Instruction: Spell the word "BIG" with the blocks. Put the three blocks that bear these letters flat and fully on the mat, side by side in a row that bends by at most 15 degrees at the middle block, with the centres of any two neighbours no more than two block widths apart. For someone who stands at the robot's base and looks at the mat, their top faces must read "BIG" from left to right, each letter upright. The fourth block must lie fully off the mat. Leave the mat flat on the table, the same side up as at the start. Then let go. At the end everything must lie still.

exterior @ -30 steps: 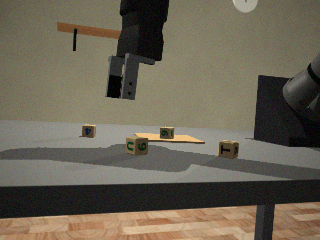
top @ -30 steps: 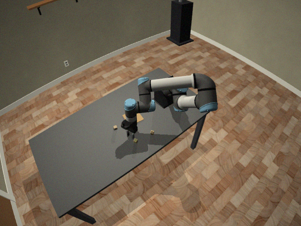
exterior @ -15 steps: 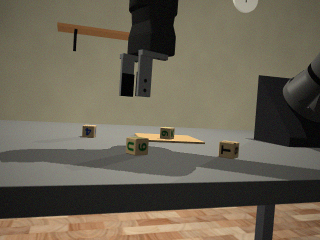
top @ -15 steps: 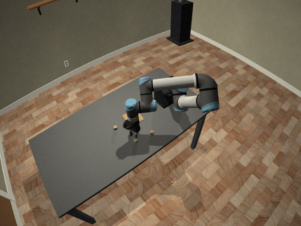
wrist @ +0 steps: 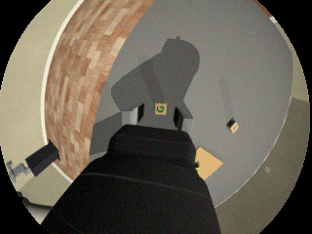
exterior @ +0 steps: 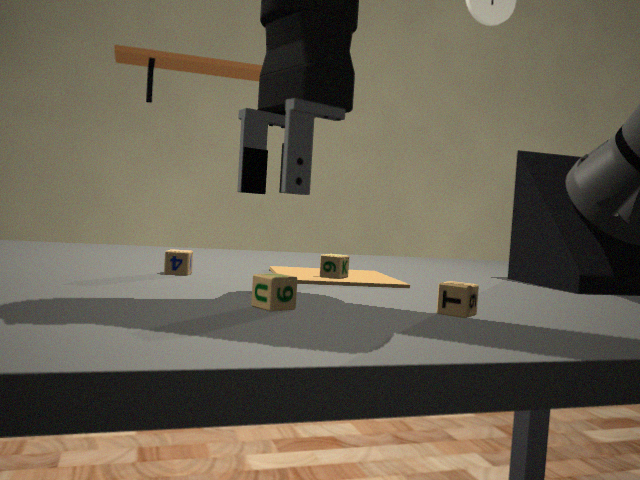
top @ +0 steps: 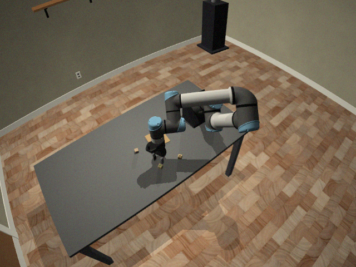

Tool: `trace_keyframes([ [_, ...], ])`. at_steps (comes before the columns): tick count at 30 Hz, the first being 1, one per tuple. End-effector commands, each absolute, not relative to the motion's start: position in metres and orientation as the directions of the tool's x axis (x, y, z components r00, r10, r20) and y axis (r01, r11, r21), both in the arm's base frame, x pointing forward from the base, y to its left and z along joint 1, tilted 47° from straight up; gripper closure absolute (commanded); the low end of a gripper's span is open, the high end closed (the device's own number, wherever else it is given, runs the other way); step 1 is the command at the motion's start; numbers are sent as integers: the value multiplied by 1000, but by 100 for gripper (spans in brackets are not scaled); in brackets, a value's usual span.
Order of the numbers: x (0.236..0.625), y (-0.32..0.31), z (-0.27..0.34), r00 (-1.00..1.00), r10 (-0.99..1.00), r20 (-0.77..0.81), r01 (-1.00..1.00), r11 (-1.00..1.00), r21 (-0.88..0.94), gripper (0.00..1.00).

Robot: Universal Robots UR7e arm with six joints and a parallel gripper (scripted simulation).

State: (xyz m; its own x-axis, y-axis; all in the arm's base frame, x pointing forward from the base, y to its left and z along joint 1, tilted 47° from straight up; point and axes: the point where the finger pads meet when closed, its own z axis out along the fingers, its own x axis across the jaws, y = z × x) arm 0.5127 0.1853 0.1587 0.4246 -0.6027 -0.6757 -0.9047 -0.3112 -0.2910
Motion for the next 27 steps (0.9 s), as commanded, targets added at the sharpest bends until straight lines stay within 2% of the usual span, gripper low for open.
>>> trace_keyframes([
  [1,513,186,161,430,-603,-672,-902,-315,-295,0],
  [27,506,184,155,443,-600,-667,-896,-322,-305,0],
])
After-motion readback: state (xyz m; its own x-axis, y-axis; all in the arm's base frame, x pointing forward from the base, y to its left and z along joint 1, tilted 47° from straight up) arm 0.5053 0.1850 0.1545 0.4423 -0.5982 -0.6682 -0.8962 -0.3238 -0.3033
